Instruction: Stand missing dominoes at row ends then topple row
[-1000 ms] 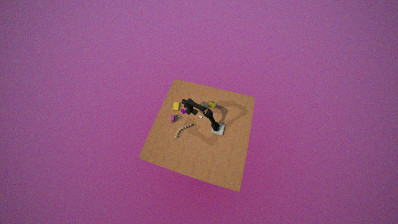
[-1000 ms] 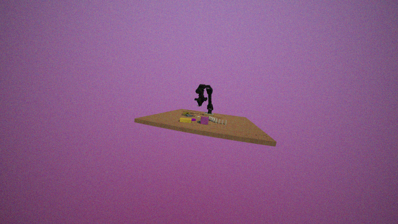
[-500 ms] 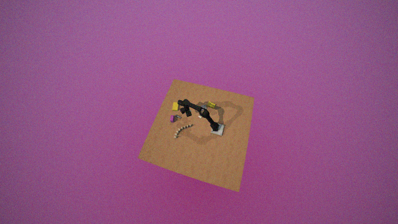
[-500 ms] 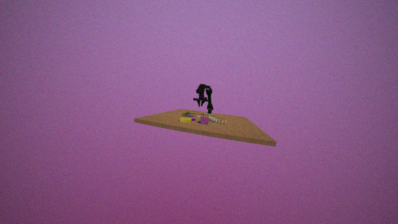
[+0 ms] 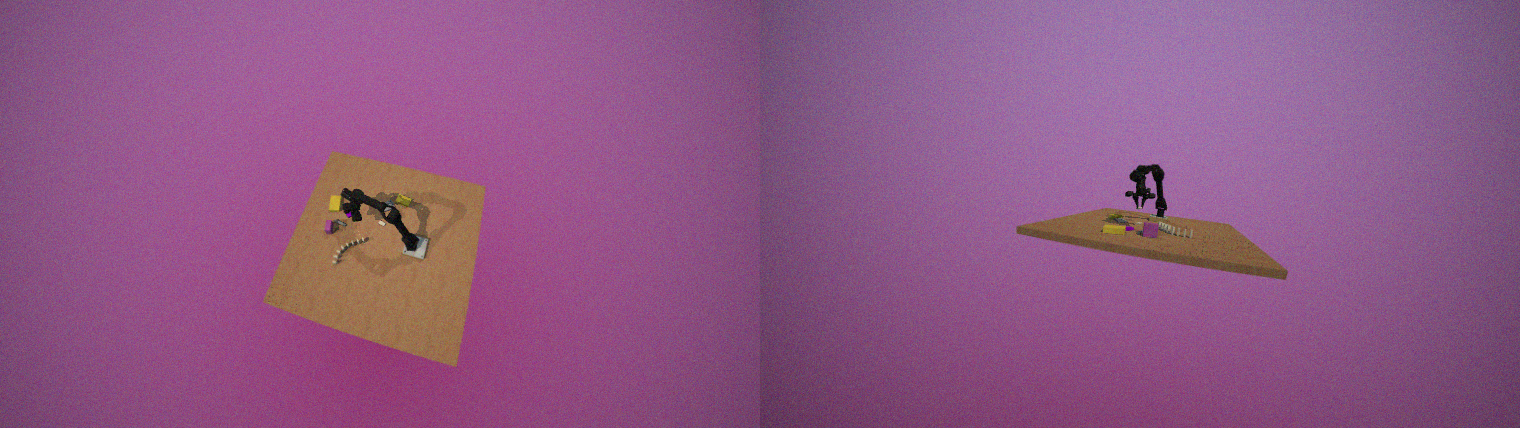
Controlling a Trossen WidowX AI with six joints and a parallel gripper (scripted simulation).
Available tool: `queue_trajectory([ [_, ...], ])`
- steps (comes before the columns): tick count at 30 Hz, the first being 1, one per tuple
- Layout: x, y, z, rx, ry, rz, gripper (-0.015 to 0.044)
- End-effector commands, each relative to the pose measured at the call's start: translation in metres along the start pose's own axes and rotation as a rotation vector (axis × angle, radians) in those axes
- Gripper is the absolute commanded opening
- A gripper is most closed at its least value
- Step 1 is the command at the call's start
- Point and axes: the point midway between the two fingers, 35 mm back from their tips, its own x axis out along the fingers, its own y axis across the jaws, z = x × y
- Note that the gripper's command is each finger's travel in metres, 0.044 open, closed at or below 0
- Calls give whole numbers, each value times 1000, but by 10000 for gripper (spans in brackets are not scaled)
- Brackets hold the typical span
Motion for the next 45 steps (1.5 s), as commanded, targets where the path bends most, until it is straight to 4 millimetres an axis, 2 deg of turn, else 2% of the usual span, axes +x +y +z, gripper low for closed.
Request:
queue_trajectory([
  [1,6,-6,4,34,-80,-4,107],
  [11,21,-23,13,101,-276,-9,107],
  [22,29,-37,16,145,-484,-8,107],
  [34,30,-44,12,158,-698,3,107],
  [45,24,-41,0,136,-876,20,107],
])
